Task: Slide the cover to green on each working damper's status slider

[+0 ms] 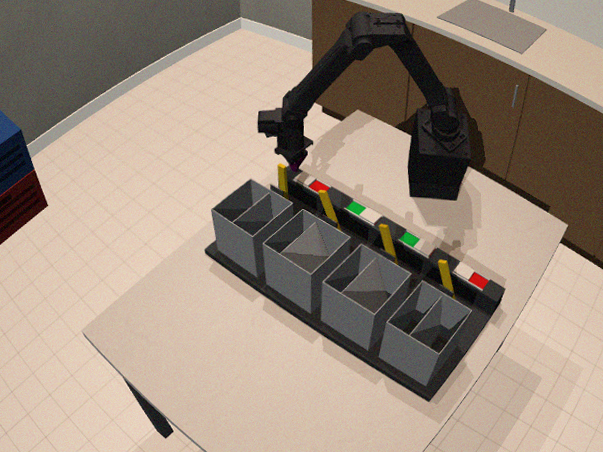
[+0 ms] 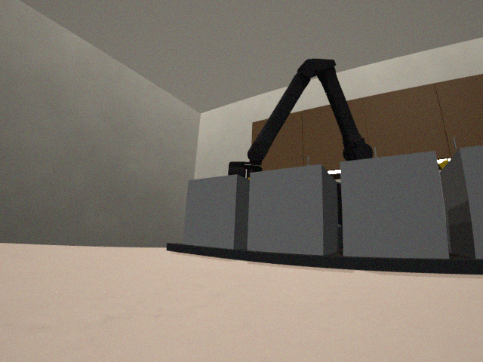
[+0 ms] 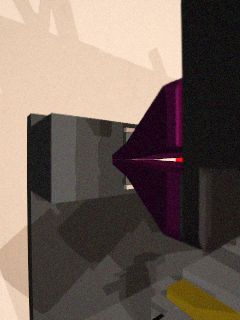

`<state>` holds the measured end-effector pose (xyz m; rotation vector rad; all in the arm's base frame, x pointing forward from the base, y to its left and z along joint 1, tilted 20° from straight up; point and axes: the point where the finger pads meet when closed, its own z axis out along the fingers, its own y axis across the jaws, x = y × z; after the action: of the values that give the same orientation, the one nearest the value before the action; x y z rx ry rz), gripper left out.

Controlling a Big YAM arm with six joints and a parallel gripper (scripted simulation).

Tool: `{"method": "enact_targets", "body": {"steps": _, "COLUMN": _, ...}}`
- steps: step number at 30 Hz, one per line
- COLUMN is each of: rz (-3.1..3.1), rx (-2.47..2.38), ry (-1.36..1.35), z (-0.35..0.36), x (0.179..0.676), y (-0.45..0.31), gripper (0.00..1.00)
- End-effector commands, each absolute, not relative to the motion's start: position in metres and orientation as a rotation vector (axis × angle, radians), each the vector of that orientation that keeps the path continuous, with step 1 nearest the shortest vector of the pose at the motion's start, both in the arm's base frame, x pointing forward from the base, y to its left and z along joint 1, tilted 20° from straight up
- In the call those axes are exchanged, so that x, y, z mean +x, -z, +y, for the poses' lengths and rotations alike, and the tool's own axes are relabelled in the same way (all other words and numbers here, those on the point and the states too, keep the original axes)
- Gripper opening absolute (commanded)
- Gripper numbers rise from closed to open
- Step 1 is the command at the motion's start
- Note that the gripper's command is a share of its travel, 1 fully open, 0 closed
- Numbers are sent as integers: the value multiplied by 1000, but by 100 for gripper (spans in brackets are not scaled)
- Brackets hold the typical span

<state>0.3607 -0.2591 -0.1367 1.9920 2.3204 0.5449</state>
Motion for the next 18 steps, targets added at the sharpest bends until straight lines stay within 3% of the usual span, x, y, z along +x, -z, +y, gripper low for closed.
{"method": "enact_targets", "body": {"steps": 1, "rz": 2305, "rx": 1979, "ry": -541, "z": -264, "x": 369, "y": 131, "gripper": 0}}
{"method": "enact_targets", "body": {"steps": 18, "rz": 2308, "rx": 1985, "ry": -543, "z": -262, "x": 370, "y": 139, "gripper": 0}}
